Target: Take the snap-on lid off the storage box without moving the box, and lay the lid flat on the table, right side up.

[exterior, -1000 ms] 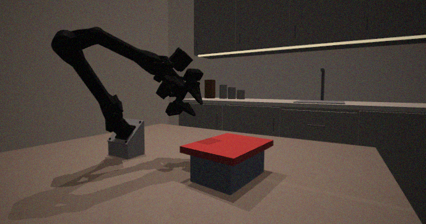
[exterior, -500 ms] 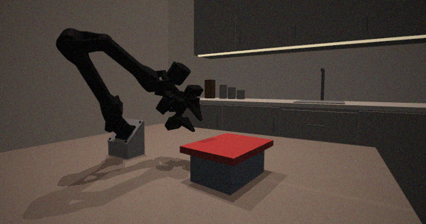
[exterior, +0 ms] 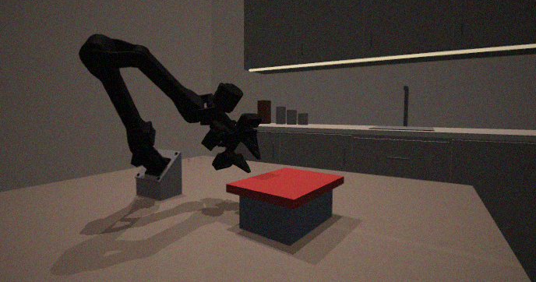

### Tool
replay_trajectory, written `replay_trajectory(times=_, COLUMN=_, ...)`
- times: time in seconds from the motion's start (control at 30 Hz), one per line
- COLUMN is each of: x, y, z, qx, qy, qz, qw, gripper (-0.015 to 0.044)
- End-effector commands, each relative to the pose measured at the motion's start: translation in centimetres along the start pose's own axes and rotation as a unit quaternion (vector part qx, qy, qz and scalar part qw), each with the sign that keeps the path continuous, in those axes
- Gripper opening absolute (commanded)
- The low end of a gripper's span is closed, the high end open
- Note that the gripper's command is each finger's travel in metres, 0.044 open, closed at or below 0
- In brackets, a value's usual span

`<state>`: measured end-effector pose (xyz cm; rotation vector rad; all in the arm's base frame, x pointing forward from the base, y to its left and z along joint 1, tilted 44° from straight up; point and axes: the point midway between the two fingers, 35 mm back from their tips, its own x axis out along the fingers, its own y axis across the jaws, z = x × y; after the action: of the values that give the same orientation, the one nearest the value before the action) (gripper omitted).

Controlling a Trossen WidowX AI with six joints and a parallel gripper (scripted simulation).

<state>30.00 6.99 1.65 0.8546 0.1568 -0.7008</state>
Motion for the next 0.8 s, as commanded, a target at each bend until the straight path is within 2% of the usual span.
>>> replay_trajectory(times=0.0, x=0.7, y=-0.3, z=-0.2, qx=-0.007, qy=0.002, qz=-0.003, qw=1.0, gripper=0.0235)
replay_trajectory(times=0.77, x=4.3, y=-0.3, z=0.4, qx=-0.008, qy=-0.003, qz=0.005, qw=1.0, gripper=0.0235)
